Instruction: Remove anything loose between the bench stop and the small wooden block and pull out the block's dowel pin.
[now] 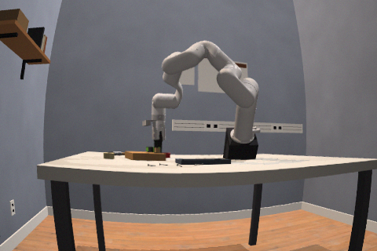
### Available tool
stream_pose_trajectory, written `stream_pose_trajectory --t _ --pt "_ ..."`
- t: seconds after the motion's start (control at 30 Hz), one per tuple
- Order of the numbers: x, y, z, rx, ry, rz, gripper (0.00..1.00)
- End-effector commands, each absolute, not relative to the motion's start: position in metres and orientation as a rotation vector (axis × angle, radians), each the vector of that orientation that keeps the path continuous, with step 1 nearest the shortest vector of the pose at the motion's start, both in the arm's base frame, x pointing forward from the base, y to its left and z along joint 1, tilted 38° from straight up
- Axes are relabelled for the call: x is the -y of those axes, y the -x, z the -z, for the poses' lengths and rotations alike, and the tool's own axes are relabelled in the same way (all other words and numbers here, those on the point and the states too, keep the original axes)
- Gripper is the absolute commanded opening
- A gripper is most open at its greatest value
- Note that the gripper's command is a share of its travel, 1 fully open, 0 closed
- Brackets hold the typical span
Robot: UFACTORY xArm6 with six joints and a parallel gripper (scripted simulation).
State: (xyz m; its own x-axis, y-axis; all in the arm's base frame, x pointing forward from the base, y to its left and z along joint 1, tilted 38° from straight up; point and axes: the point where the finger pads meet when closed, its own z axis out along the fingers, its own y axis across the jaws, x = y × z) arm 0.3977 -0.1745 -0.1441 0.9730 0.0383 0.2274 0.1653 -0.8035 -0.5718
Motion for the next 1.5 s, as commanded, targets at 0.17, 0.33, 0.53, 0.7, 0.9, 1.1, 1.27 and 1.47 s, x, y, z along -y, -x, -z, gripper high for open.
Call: stream_pose_trajectory --t 0.17,0.33,0.53,0.7,0.9,1.1,1.27,1.47 --pt "0.1759 -0.3986 0.1433 0.142 2.497 0.275 0.28" --pt "0.1759 -0.3986 0.1433 0.142 2.497 0.275 0.28" --pt "0.1759 -0.3986 0.1433 0.142 2.497 0.275 0.28" --pt "0.1759 -0.3986 0.1433 0.142 2.497 0.275 0.28" --pt "0.1759 -0.3986 0.1433 0.142 2.497 0.275 0.28" --pt "0.1760 -0.3986 0.1432 0.142 2.497 0.275 0.28" --pt "0.1772 -0.3983 0.1417 0.142 2.497 0.275 0.28" --pt "0.1816 -0.3971 0.1358 0.142 2.497 0.275 0.28"
